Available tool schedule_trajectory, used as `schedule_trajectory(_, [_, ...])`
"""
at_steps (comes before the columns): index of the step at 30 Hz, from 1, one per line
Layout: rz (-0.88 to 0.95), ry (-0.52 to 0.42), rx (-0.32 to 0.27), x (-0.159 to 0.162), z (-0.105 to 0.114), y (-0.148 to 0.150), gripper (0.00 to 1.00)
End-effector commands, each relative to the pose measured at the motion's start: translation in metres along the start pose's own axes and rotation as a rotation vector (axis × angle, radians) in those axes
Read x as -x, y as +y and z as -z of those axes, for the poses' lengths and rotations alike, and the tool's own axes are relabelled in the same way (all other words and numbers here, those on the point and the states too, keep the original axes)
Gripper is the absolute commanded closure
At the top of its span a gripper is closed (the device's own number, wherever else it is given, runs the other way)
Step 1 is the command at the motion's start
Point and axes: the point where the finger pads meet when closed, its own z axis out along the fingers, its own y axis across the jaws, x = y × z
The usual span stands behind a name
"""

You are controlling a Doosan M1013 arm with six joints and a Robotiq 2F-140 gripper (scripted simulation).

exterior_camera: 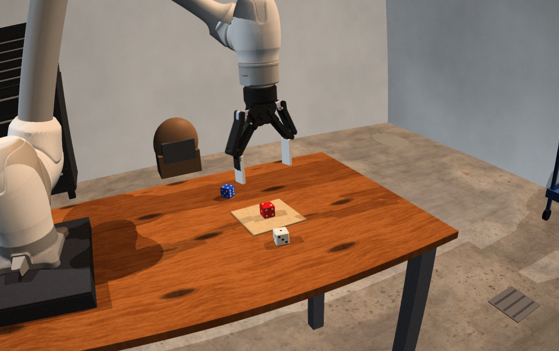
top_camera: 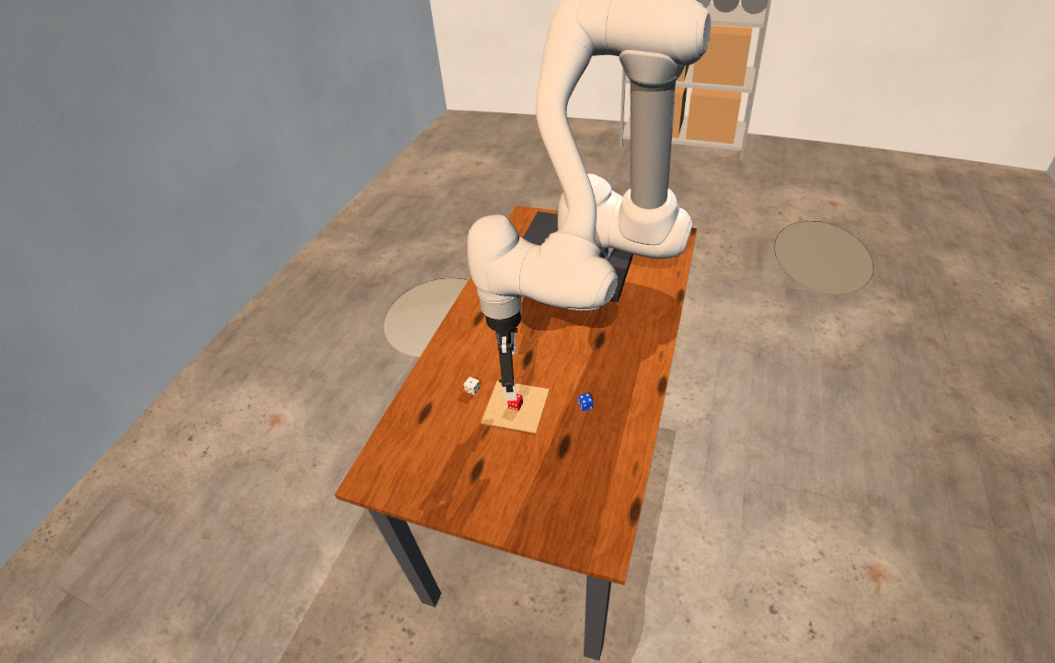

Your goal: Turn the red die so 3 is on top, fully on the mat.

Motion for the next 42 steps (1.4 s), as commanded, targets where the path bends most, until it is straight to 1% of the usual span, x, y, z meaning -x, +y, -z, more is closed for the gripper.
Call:
schedule_trajectory(1, [-0.141, 0.011, 0.006, 0.0000, -0.0001, 0.0000, 0.00])
schedule_trajectory(3, [-0.169, 0.011, 0.005, 0.0000, -0.0001, 0.0000, 0.00])
schedule_trajectory(6, [-0.309, 0.011, 0.005, 0.0000, -0.0003, 0.0000, 0.00])
schedule_trajectory(9, [-0.364, 0.011, 0.004, 0.0000, -0.0004, 0.0000, 0.00])
schedule_trajectory(12, [-0.379, 0.011, 0.004, 0.0000, -0.0004, 0.0000, 0.00])
schedule_trajectory(13, [-0.379, 0.011, 0.004, 0.0000, -0.0004, 0.0000, 0.72])
schedule_trajectory(42, [-0.379, 0.011, 0.004, 0.0000, -0.0004, 0.0000, 0.72])
